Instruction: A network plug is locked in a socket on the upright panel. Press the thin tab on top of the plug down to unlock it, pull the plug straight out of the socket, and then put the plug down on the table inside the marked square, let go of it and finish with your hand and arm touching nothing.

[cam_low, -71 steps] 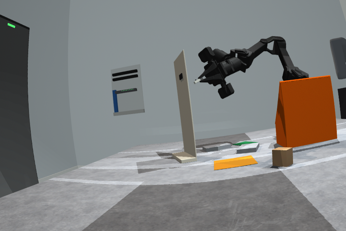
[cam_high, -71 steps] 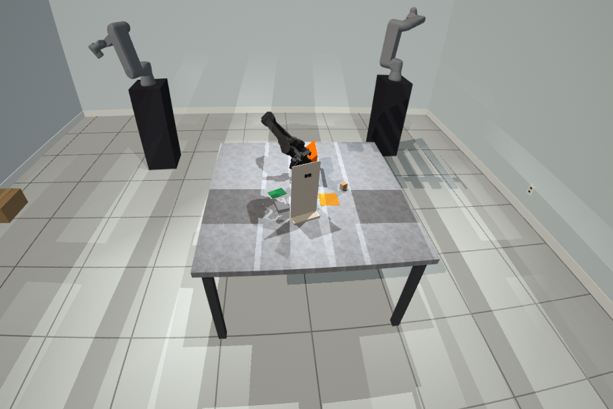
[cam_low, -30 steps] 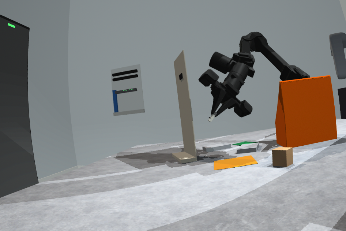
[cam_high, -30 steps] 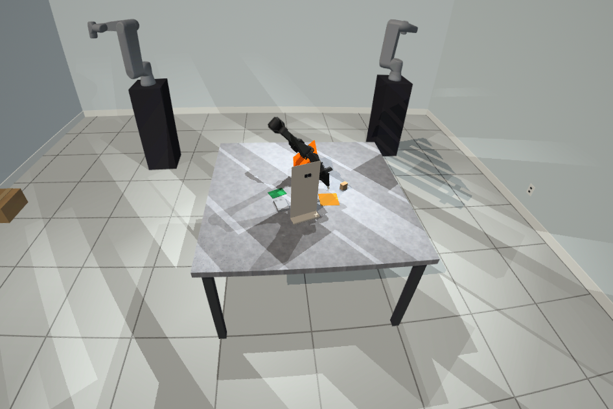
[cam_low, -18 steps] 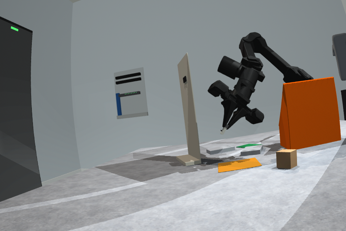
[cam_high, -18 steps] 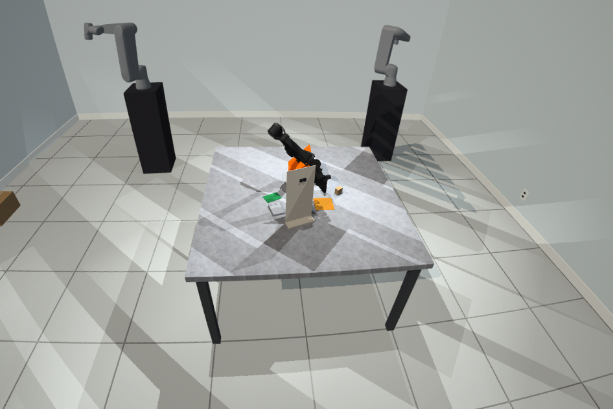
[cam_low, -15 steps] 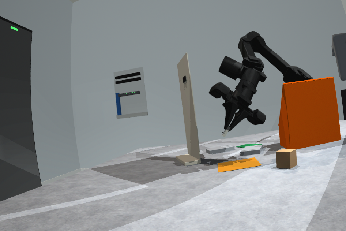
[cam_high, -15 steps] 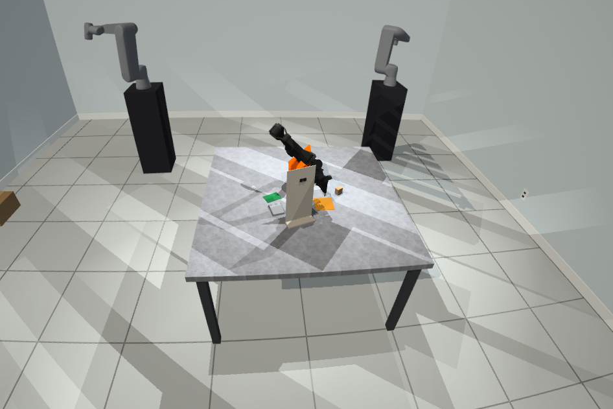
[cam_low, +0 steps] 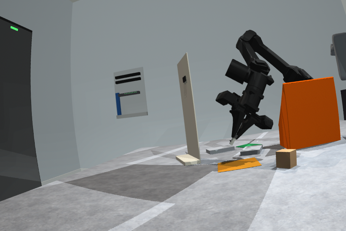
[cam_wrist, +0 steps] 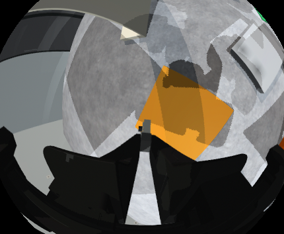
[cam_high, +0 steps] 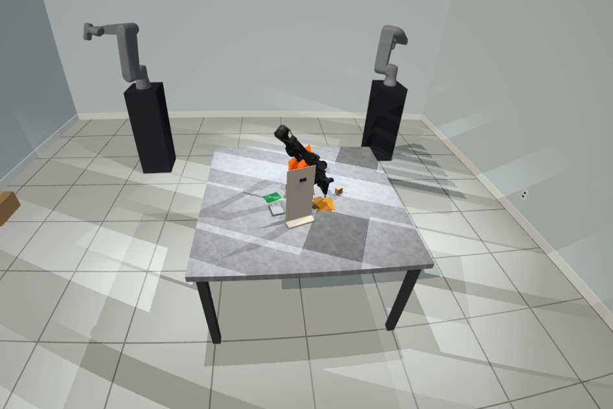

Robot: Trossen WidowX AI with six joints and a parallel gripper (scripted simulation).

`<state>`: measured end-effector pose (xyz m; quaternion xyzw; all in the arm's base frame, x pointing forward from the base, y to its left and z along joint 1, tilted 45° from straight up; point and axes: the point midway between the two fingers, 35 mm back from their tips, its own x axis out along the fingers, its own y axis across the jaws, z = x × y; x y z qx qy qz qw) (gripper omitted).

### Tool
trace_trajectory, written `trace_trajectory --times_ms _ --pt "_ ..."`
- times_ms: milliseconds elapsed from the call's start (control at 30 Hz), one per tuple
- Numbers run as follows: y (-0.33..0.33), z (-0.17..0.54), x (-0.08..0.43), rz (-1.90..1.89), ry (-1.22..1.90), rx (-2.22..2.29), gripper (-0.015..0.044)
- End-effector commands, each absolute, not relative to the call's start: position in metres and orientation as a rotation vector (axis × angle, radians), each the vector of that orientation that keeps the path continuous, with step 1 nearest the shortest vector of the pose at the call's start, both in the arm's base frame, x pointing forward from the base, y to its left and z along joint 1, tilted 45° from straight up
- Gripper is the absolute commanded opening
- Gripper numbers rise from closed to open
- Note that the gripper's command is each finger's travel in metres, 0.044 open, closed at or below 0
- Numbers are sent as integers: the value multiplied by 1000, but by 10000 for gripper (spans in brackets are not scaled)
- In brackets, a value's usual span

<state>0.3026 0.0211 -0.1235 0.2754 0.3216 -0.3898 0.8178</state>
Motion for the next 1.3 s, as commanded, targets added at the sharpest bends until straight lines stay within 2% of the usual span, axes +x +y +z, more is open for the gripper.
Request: trace_trajectory --times_ms 0,1267 --pt "17 -127 301 -836 682 582 0" --pt "-16 -161 298 -837 683 579 0"
